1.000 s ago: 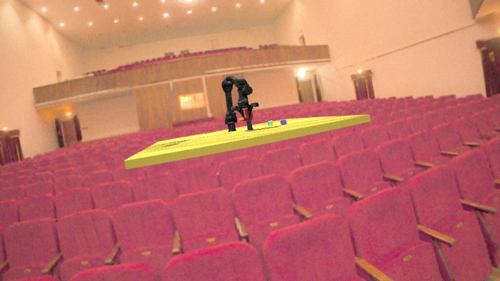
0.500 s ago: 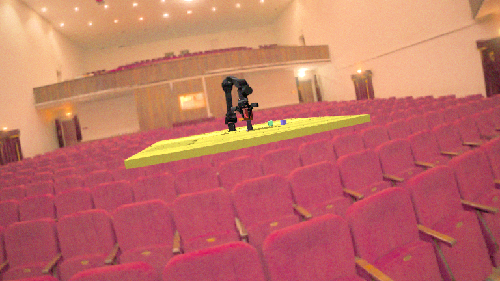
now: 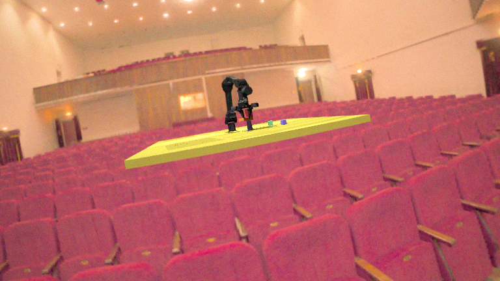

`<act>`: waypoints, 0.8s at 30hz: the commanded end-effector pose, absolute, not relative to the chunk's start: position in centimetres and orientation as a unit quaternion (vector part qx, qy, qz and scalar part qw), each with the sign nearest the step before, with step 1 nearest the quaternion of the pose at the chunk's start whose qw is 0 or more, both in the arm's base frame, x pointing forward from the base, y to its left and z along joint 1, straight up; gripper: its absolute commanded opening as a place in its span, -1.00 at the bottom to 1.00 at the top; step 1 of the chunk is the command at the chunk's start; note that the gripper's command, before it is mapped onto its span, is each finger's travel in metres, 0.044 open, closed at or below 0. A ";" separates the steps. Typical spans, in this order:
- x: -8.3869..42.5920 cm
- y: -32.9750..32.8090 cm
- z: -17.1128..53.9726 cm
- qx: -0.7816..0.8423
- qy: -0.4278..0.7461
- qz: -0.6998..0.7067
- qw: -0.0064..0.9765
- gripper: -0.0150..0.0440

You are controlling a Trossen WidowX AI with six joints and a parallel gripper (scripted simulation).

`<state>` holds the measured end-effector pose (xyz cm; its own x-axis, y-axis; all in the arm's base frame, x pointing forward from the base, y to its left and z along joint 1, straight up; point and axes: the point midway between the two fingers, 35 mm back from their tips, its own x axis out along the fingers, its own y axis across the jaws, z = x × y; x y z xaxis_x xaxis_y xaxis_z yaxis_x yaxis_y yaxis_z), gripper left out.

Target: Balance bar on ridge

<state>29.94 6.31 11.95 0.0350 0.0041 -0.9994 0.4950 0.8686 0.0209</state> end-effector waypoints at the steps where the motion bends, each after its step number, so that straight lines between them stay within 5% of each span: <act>1: 30.0 6.4 11.7 0.186 0.673 -0.175 0.694 -0.49; 24: 30.0 6.3 11.5 0.186 0.673 -0.175 0.694 -0.49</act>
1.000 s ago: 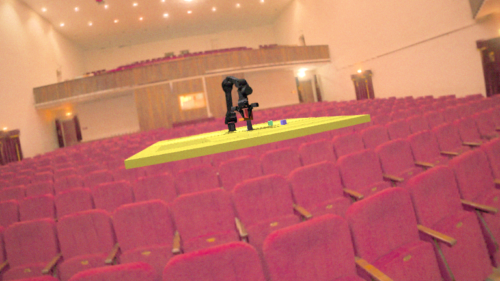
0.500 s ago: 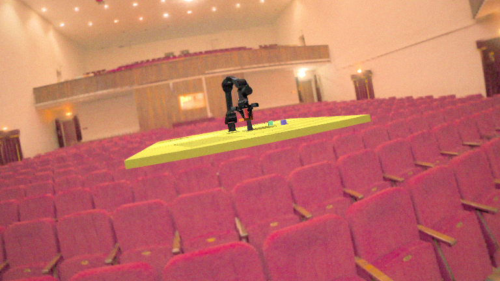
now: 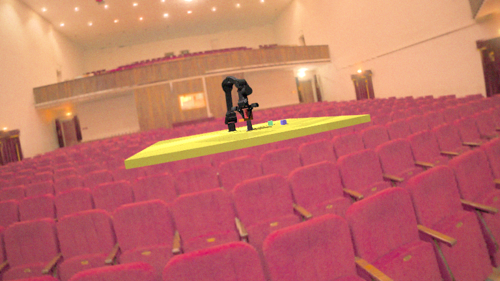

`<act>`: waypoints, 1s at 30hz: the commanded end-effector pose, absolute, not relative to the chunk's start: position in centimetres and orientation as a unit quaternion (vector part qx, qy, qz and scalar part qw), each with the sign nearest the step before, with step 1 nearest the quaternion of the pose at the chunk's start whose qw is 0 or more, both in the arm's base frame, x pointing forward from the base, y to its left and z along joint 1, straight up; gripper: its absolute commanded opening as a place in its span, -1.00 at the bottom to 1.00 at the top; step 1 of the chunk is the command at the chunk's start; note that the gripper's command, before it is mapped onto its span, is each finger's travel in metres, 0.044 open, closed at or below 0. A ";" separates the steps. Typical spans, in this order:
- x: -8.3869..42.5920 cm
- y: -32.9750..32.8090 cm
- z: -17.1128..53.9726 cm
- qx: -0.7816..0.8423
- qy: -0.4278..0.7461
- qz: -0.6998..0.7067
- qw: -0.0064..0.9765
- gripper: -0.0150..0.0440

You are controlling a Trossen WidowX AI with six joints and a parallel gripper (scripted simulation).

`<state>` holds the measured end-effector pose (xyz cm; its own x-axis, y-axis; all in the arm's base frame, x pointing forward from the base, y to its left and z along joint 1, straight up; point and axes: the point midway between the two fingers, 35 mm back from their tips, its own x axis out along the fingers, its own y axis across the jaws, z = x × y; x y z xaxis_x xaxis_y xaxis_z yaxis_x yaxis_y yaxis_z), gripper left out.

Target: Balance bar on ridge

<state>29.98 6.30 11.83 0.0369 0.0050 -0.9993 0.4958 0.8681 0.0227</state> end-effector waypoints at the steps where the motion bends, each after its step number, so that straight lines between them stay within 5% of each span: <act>1: 30.0 6.3 11.5 0.186 0.673 -0.175 0.694 -0.49; 30: 30.0 6.3 11.9 0.187 0.671 -0.177 0.695 -0.49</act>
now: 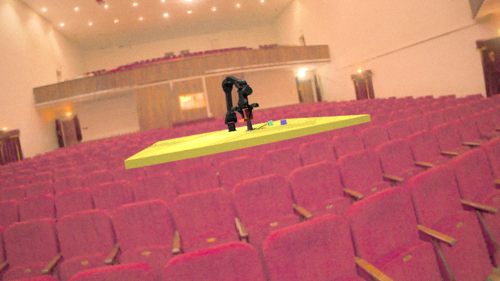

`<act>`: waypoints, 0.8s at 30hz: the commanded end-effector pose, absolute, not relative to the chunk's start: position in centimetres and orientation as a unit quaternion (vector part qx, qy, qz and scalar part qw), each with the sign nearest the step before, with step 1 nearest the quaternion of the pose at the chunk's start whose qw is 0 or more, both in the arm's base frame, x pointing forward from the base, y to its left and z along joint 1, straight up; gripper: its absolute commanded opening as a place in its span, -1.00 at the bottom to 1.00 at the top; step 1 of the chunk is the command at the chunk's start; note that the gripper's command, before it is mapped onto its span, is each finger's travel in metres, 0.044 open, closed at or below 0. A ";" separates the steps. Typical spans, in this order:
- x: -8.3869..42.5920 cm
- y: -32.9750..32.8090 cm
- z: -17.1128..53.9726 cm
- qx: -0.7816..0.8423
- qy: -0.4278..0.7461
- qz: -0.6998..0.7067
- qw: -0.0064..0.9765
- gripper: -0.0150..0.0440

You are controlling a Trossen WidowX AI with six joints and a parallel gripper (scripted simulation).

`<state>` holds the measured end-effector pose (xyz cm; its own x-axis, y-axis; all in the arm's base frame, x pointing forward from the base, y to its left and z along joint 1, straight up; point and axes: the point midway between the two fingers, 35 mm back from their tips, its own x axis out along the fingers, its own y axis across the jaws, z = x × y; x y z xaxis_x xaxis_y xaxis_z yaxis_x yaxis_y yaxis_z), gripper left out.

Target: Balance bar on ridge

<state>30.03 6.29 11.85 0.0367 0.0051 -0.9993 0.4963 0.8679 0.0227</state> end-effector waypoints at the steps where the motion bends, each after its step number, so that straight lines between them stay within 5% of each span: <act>1: 30.0 6.3 11.9 0.187 0.671 -0.177 0.695 -0.49; 20: 30.0 6.3 11.9 0.187 0.671 -0.177 0.695 -0.49; 24: 30.0 6.3 11.9 0.187 0.671 -0.177 0.695 -0.14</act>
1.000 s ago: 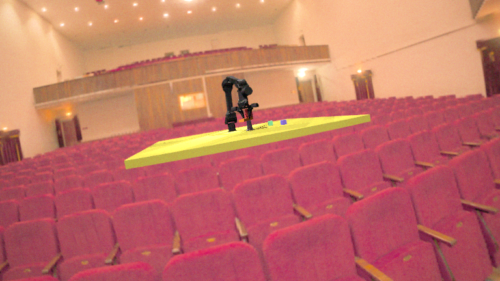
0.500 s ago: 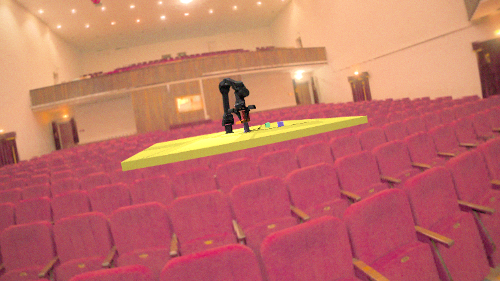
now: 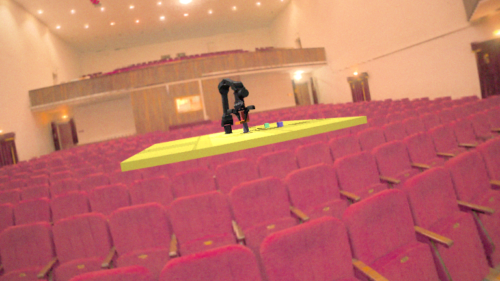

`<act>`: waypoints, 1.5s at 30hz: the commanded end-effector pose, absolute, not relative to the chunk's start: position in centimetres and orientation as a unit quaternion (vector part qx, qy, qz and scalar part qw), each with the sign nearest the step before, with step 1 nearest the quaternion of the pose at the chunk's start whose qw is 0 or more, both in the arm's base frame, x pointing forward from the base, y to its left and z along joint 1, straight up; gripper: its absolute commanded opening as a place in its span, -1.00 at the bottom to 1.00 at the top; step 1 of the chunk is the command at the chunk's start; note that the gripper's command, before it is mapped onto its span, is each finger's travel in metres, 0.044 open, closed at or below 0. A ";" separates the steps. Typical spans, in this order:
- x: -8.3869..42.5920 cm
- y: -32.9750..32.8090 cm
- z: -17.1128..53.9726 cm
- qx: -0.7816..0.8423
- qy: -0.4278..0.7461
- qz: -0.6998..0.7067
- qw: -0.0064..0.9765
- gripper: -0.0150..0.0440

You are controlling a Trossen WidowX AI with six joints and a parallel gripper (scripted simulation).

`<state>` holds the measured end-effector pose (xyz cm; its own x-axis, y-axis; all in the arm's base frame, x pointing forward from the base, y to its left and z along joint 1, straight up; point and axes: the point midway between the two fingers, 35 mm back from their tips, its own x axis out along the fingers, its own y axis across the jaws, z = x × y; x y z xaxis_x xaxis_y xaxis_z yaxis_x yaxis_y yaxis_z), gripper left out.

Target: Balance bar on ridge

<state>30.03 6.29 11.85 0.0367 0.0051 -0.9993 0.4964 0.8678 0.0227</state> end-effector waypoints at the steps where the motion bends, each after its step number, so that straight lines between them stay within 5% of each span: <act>1: 30.0 6.3 11.9 0.187 0.671 -0.177 0.695 -0.05; 3: 30.0 6.3 11.9 0.187 0.671 -0.177 0.695 0.07; 45: 30.0 6.3 11.9 0.187 0.671 -0.177 0.695 0.09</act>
